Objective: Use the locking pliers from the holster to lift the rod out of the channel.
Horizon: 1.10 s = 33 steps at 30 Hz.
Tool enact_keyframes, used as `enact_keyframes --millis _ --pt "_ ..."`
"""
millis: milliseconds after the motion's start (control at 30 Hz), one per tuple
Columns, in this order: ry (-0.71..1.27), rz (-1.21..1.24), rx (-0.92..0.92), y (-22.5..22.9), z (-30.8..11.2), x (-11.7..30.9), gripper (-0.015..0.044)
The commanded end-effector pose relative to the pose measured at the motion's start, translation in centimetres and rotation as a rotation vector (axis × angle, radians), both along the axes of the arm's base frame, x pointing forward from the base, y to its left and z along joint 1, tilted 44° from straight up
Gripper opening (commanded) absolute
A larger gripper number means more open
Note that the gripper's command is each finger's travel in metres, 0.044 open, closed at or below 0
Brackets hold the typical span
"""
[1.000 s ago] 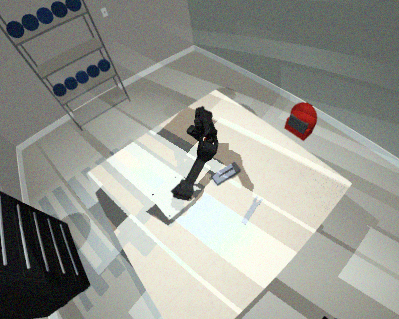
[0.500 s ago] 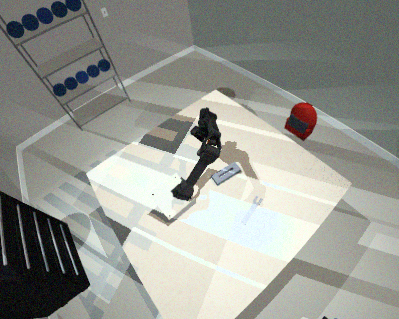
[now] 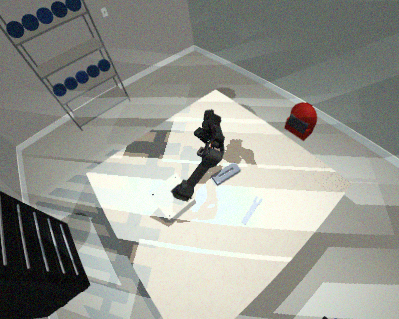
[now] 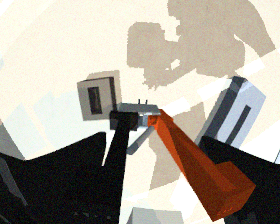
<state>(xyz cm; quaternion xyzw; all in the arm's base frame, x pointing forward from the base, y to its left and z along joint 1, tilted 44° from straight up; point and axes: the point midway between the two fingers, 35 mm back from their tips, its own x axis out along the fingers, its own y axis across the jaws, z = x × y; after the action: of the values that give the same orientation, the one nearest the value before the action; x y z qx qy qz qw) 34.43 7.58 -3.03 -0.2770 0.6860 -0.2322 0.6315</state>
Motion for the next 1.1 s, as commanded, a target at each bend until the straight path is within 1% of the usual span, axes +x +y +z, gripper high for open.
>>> enact_keyframes --millis 0,1067 --pt "-0.019 -0.011 -0.002 -0.5 0.7 0.1 0.0321" --pt "-0.093 -0.093 -0.010 -4.6 4.5 -0.2 0.0321"
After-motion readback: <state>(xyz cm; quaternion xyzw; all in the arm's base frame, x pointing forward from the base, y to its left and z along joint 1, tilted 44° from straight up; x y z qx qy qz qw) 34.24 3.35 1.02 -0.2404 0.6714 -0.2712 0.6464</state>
